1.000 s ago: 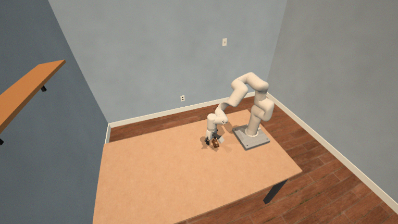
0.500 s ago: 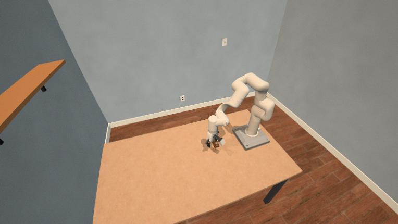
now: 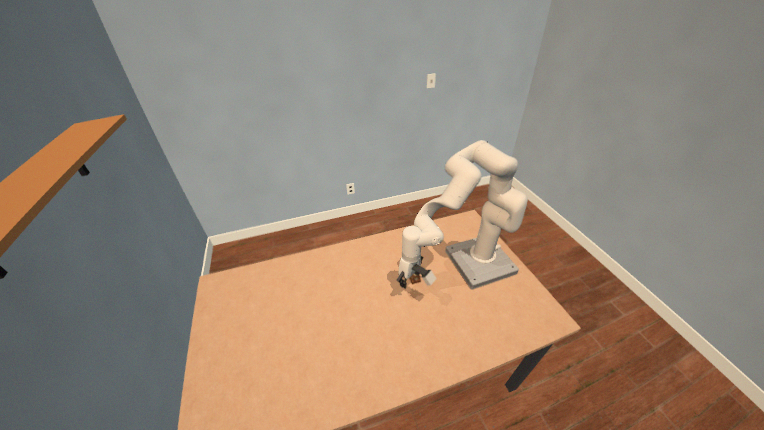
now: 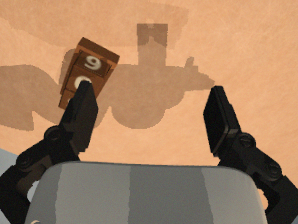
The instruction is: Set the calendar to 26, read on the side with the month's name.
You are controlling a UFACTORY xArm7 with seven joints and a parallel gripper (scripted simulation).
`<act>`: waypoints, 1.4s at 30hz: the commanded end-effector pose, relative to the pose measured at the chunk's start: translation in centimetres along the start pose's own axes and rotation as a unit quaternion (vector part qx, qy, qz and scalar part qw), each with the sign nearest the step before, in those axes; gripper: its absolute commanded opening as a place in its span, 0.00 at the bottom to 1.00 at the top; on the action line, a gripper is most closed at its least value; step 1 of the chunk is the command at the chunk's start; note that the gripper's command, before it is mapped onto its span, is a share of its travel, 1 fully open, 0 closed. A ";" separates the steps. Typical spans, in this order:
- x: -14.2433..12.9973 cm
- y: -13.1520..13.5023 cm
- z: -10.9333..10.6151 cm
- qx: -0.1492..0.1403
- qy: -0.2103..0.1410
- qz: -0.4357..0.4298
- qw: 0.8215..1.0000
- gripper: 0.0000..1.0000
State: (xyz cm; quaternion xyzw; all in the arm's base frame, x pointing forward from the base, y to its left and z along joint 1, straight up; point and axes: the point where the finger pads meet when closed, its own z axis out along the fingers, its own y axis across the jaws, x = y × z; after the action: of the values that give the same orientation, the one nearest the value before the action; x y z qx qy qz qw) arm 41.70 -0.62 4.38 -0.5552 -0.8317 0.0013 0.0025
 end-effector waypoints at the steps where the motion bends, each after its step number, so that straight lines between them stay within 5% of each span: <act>1: 0.6 0.6 -0.2 -0.002 -0.001 -0.001 1.000 1.00; 42: 1.1 0.9 -0.3 -0.002 -0.001 -0.001 1.000 1.00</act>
State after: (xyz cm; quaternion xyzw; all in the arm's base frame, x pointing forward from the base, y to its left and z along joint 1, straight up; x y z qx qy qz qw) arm 41.97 0.79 4.49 -0.5547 -0.8321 0.0016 0.0023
